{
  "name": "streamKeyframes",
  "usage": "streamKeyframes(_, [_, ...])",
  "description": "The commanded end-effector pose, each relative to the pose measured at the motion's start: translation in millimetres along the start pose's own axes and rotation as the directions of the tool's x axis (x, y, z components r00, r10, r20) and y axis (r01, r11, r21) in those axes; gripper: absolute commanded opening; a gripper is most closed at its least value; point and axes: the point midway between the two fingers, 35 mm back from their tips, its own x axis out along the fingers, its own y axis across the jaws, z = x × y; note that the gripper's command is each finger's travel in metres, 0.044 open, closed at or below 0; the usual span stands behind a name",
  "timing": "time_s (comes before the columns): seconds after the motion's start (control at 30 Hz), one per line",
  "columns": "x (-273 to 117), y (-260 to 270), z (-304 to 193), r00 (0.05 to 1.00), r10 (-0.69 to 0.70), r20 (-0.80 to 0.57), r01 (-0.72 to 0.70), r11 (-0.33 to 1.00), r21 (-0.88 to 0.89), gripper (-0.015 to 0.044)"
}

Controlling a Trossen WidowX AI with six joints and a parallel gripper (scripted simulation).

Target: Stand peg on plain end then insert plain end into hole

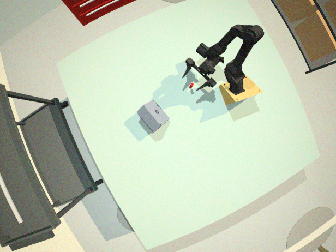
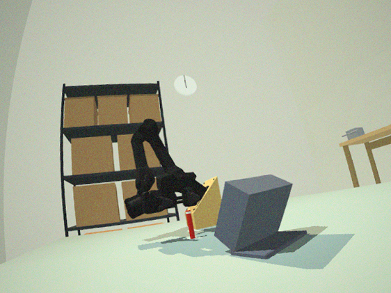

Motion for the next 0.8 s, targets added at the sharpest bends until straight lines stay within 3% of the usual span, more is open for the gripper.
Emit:
streamKeyframes(0.0, [-0.3, -5.2, 21.9, 1.0, 0.013, -0.019, -0.014, 1.0, -0.012, 0.044])
streamKeyframes(0.53, [-26.1, 8.2, 115.4, 0.996, -0.09, 0.026, 0.089, 0.996, 0.012, 0.044])
streamKeyframes(0.77, [-25.8, 10.4, 114.0, 0.998, -0.065, -0.01, 0.065, 0.994, 0.082, 0.044])
